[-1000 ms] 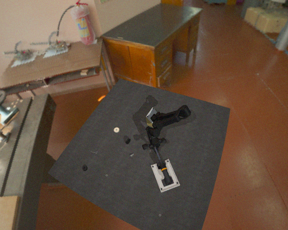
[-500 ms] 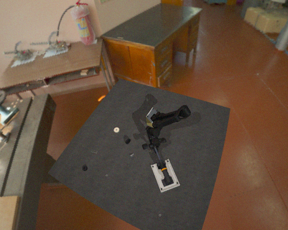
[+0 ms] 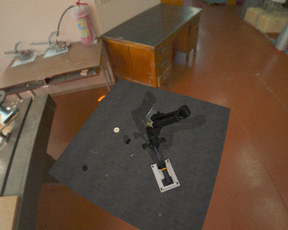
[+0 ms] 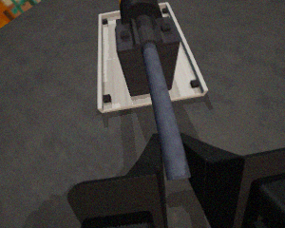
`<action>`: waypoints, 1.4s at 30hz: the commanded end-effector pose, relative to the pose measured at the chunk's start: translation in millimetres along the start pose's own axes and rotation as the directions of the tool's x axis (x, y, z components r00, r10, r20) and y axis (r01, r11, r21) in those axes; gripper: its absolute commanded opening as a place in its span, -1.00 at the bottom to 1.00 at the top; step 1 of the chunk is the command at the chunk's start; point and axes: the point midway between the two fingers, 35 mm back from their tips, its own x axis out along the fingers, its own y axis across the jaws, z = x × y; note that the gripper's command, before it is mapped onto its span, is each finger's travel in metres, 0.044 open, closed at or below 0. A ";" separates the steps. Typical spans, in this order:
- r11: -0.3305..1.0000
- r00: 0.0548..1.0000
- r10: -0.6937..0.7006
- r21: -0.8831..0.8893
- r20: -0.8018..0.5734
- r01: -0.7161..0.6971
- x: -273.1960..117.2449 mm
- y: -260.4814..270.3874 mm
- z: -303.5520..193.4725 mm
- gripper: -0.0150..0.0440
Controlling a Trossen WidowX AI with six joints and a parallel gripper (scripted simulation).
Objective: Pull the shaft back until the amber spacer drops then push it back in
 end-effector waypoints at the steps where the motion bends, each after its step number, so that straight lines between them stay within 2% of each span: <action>1: 1.000 1.000 0.003 -0.003 0.000 -0.003 -0.8 0.4 -0.7 -0.49; 42: 1.000 1.000 0.003 -0.003 -0.001 -0.003 -4.0 0.3 -3.9 -0.49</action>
